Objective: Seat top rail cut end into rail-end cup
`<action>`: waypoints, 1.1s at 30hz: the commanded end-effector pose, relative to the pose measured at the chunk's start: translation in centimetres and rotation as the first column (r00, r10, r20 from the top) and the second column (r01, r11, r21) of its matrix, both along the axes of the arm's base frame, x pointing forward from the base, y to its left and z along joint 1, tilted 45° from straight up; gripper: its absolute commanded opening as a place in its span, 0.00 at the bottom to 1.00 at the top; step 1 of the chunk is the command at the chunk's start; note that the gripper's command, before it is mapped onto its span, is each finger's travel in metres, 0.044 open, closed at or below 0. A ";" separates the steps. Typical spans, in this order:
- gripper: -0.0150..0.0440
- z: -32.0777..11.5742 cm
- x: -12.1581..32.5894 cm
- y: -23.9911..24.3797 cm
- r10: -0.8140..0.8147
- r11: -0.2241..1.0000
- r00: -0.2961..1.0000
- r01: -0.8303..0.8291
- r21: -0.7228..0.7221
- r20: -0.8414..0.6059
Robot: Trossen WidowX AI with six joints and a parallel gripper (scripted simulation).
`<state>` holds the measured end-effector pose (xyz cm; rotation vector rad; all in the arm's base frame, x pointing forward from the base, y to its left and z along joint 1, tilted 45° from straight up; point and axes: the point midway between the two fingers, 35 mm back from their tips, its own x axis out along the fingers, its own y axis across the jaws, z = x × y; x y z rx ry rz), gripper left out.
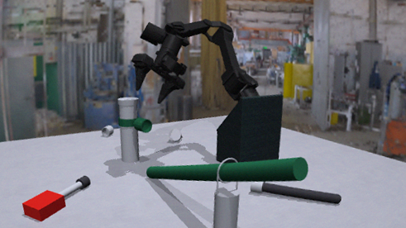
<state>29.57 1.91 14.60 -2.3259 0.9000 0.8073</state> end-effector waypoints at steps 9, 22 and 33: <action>1.00 -4.0 0.5 -3.8 0.010 1.000 1.000 -0.010 -0.012 -0.016; 1.00 -4.7 1.3 -4.2 0.010 1.000 1.000 -0.010 -0.011 -0.017; 1.00 -5.9 2.5 -4.9 0.009 1.000 1.000 -0.009 -0.011 -0.016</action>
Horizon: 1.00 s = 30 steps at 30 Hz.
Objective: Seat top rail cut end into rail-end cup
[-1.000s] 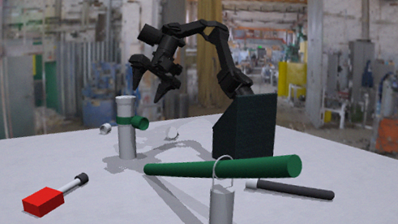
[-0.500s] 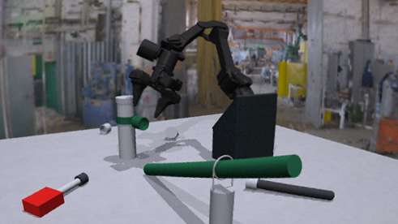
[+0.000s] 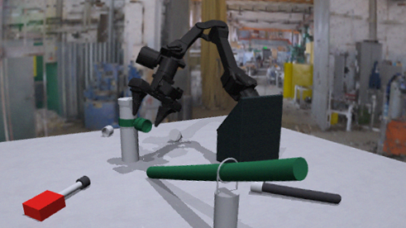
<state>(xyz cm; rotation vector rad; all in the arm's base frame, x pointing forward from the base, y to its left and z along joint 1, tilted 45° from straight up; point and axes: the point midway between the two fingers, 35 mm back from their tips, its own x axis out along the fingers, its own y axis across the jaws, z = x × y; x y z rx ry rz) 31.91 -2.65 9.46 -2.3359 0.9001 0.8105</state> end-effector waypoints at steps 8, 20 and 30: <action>1.00 -1.7 0.9 -0.9 0.004 1.000 1.000 -0.004 -0.003 -0.013; 1.00 -3.1 2.0 -1.8 0.004 1.000 1.000 -0.004 -0.005 -0.012; 0.91 -3.6 2.3 -2.2 0.004 1.000 1.000 -0.004 -0.005 -0.011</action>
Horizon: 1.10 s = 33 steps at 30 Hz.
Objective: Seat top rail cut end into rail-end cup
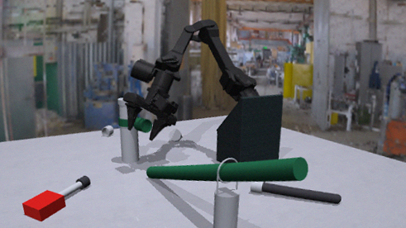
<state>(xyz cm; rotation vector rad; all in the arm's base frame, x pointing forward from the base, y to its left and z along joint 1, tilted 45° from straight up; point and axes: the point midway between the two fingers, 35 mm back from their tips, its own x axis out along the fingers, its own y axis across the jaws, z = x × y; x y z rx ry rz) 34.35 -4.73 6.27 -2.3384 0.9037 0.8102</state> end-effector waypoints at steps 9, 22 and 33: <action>0.51 -0.4 -0.1 -0.1 0.005 1.000 1.000 -0.005 -0.002 -0.011; 0.25 -0.5 0.4 0.1 -0.039 0.999 0.999 0.038 0.009 0.033; 0.25 -0.5 1.0 0.3 -0.081 0.997 0.994 0.080 0.022 0.074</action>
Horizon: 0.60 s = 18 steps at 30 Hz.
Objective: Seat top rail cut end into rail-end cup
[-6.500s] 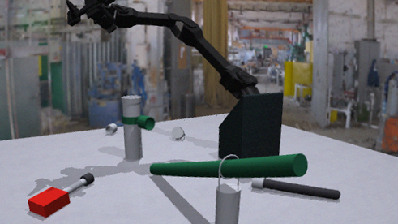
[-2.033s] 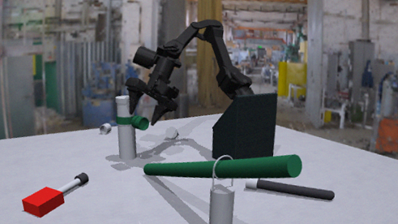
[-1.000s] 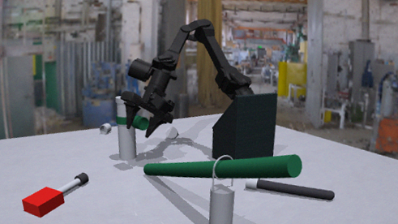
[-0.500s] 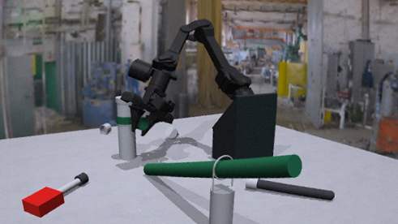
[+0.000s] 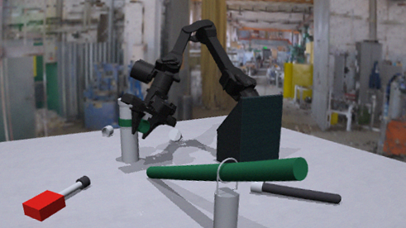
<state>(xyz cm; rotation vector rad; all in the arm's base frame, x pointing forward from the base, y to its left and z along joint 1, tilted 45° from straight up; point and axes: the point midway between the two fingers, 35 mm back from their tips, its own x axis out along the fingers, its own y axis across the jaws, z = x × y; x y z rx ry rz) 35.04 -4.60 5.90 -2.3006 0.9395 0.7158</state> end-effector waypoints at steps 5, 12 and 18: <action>0.25 -0.2 0.5 0.2 -0.036 0.999 0.999 0.036 0.012 0.033; 0.25 -0.2 0.8 0.3 -0.066 0.998 0.996 0.065 0.021 0.062; 0.25 -0.2 1.1 0.4 -0.090 0.996 0.992 0.088 0.028 0.084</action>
